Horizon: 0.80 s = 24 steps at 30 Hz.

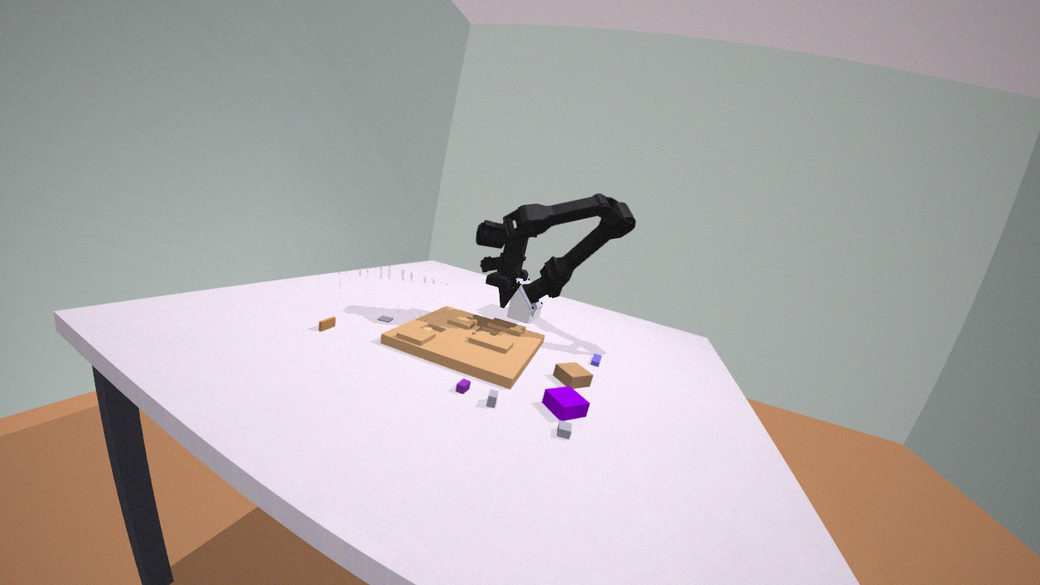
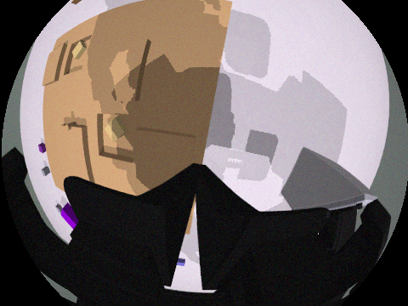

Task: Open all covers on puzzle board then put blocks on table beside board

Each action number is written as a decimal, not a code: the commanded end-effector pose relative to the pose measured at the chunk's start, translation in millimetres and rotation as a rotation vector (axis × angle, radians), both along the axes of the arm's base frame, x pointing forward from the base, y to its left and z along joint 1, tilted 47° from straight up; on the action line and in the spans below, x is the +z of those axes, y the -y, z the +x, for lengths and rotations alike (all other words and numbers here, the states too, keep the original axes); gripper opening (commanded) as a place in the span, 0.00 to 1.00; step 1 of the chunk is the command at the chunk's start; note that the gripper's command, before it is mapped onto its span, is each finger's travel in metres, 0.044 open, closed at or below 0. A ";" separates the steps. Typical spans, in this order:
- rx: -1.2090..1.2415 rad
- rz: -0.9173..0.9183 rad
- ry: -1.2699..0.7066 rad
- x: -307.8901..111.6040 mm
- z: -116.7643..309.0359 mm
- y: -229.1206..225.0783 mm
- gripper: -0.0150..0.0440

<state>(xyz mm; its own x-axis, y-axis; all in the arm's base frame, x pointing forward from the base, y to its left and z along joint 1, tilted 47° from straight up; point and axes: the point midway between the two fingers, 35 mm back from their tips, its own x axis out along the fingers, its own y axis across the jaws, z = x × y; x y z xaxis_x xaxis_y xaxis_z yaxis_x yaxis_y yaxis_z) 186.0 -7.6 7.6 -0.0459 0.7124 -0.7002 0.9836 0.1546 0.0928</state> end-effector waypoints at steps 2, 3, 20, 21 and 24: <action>-0.004 0.006 -0.004 -4.1 -0.8 -5.2 0.25; -0.004 0.006 -0.004 -4.8 -0.9 -5.9 0.25; -0.004 0.007 -0.004 -16.2 -2.2 -18.0 0.25; -0.004 0.007 -0.004 -16.9 -2.3 -18.7 0.25; -0.004 0.008 -0.004 -18.8 -2.7 -20.9 0.25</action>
